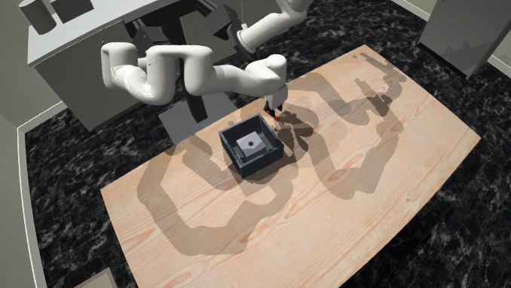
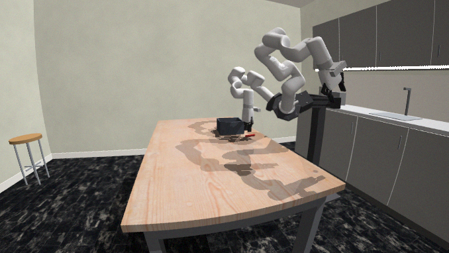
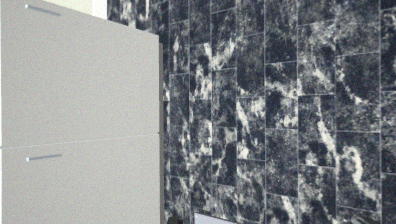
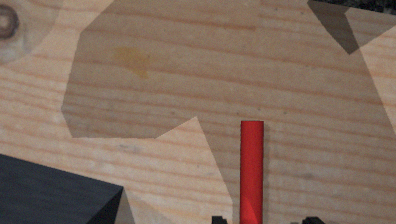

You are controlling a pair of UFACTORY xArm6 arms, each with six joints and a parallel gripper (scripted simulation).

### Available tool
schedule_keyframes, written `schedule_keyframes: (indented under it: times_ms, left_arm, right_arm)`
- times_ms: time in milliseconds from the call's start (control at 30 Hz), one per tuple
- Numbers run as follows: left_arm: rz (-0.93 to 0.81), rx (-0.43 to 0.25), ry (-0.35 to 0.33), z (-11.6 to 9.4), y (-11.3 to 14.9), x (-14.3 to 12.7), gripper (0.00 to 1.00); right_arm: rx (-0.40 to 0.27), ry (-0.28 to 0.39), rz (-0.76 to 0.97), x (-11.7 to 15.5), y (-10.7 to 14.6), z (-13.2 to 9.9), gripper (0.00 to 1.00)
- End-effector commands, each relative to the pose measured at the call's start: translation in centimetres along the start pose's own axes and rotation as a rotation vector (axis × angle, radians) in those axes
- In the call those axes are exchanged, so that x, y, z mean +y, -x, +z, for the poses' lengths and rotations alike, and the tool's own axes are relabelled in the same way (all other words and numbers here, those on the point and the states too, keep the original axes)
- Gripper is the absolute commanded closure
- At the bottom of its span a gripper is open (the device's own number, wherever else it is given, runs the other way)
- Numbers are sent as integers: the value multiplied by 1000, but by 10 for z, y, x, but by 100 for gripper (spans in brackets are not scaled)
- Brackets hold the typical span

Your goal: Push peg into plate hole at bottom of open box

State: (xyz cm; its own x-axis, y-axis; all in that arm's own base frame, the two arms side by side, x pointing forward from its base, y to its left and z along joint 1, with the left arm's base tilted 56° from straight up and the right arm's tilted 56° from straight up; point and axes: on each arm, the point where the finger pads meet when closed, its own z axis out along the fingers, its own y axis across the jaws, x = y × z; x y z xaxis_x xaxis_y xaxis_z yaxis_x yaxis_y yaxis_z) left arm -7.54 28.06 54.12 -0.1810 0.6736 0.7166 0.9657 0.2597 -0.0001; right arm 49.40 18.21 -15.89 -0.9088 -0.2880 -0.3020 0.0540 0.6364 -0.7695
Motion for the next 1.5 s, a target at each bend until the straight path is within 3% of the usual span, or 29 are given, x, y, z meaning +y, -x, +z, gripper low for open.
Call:
schedule_keyframes:
  times_ms: [0,433,700,767,1067,1467]
  left_arm:
    - [0,4,0,-2,-1,0,0]
    - [0,4,0,-2,-1,0,0]
    - [0,4,0,-2,-1,0,0]
    - [0,4,0,-2,-1,0,0]
    - [0,4,0,-2,-1,0,0]
    - [0,4,0,-2,-1,0,0]
  right_arm:
    - [-3,2,1,1,1,-1,56]
    - [16,1,1,0,2,-1,56]
    - [145,1,2,0,2,-1,56]
    - [145,1,2,0,2,-1,56]
    - [315,1,2,0,2,-1,56]
    - [346,2,1,1,1,-1,56]
